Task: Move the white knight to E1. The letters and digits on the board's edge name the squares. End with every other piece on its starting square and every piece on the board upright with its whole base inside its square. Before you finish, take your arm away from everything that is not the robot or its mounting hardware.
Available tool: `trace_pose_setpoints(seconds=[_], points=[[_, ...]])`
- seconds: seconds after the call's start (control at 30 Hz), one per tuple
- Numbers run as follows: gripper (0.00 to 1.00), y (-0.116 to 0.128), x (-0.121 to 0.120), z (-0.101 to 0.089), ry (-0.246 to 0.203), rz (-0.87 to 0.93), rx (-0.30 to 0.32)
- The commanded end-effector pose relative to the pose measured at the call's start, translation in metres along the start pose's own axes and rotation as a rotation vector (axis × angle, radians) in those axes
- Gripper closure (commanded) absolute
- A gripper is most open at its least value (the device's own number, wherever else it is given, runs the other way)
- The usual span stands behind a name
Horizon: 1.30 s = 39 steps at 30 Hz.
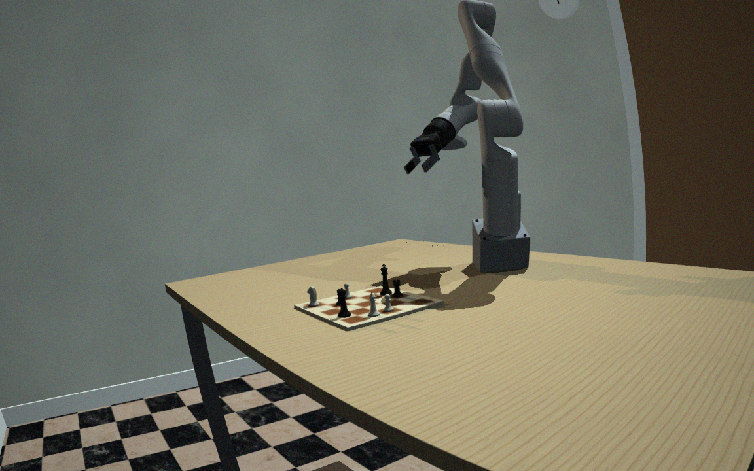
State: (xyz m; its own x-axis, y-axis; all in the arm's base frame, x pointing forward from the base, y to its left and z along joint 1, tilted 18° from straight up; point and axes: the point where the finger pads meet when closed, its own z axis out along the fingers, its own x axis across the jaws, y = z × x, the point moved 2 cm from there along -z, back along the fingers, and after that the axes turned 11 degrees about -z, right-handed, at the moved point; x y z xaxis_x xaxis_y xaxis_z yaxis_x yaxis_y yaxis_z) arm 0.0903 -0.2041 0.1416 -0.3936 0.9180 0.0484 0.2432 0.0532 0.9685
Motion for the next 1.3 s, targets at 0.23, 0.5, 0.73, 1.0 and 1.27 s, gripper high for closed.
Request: trace_pose_setpoints(seconds=[0.23, 0.5, 0.73, 1.0, 1.27], points=[[0.00, 0.0003, -0.0002, -0.0002, 0.000, -0.001, 0.000], [0.00, 0.0003, -0.0002, -0.0002, 0.000, -0.001, 0.000], [0.00, 0.0001, -0.0004, -0.0001, 0.000, 0.001, 0.001], [0.00, -0.0011, -0.0022, 0.0001, 0.005, 0.017, 0.002], [0.00, -0.0034, -0.0057, 0.0007, 0.015, 0.048, 0.005]])
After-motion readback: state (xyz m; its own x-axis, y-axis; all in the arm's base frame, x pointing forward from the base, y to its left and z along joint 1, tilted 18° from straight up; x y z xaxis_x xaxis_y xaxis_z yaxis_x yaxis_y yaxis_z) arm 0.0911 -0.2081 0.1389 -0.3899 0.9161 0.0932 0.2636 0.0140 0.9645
